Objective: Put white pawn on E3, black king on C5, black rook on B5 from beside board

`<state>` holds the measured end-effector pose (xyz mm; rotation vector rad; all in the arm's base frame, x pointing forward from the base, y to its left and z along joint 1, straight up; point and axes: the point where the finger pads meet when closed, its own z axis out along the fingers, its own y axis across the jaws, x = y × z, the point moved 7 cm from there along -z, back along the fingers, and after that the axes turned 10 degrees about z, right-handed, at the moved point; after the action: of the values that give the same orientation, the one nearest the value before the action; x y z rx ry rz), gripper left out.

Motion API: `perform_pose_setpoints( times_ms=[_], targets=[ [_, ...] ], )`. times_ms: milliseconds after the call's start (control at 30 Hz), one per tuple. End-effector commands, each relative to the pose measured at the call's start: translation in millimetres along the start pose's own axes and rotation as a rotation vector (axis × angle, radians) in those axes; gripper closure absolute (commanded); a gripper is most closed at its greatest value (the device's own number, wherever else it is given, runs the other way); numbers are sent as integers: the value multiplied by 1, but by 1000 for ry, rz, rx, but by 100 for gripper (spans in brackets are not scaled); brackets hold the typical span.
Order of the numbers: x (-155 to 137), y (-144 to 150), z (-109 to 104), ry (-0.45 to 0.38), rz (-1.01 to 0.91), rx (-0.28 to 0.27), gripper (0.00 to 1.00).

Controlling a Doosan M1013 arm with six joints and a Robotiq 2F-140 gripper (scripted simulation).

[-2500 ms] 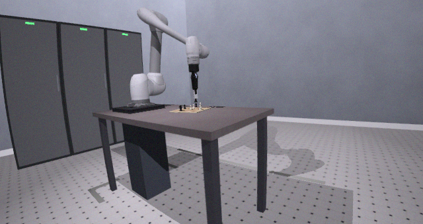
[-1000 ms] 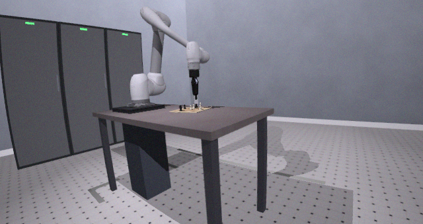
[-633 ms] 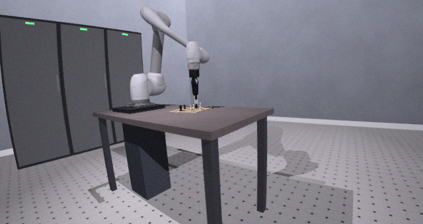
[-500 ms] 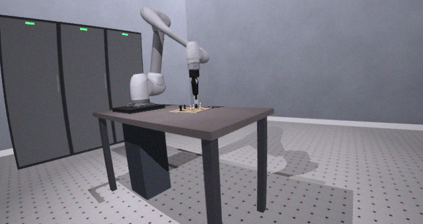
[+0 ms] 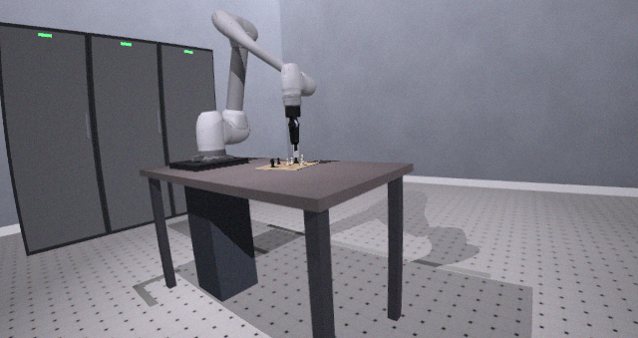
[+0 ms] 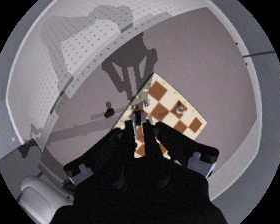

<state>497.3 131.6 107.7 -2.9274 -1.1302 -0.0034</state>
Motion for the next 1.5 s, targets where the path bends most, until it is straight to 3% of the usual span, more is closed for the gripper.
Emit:
perform_pose_setpoints(
  times_ms=[0,1233,1467],
  targets=[
    [0,0,0,0,0,0,100],
    [0,0,0,0,0,0,100],
    [0,0,0,0,0,0,85]
  ],
)
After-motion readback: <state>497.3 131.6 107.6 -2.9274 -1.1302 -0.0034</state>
